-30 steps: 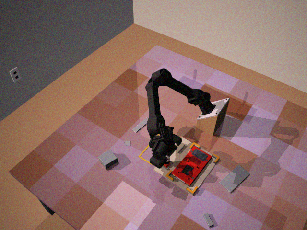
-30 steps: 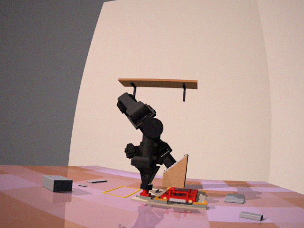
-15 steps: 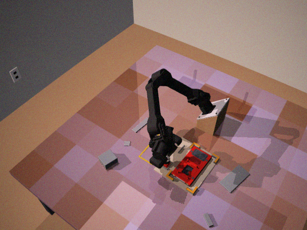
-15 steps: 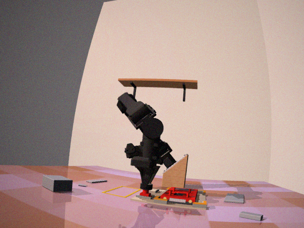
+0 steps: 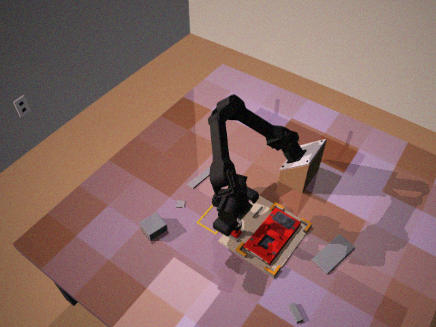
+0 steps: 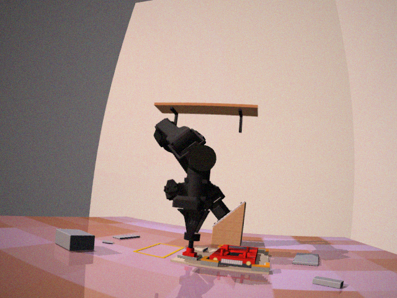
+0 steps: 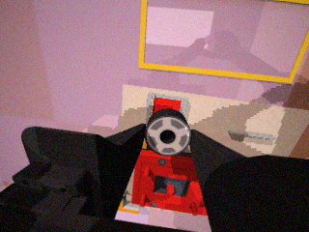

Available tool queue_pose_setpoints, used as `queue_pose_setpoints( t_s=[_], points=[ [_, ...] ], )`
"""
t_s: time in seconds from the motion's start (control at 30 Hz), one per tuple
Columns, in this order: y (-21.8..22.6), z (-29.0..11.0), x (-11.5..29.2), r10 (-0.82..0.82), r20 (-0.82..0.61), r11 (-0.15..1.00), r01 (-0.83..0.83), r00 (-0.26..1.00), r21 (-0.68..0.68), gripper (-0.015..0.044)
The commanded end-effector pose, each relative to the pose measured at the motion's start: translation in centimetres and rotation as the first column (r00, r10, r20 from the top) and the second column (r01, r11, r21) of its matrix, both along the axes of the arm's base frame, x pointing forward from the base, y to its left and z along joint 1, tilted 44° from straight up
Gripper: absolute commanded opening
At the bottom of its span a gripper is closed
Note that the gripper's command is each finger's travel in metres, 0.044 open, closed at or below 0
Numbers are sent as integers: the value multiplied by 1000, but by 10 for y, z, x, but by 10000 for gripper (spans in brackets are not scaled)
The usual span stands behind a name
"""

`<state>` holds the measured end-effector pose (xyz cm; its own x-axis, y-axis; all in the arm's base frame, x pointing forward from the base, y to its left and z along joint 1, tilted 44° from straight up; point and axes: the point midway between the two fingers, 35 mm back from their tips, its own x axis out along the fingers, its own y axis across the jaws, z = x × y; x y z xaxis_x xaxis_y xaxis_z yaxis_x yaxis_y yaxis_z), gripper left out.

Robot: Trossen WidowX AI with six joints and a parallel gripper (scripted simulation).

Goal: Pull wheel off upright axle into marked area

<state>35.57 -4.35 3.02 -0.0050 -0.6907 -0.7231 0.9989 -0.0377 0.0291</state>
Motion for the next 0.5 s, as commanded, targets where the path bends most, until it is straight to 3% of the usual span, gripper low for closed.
queue_pose_setpoints(
  t_s=[0.0,0.47],
  points=[
    [3,3,1,2,7,1000,-2,1000,2,0],
    [6,7,1,3,7,1000,-3,1000,1,0]
  ],
)
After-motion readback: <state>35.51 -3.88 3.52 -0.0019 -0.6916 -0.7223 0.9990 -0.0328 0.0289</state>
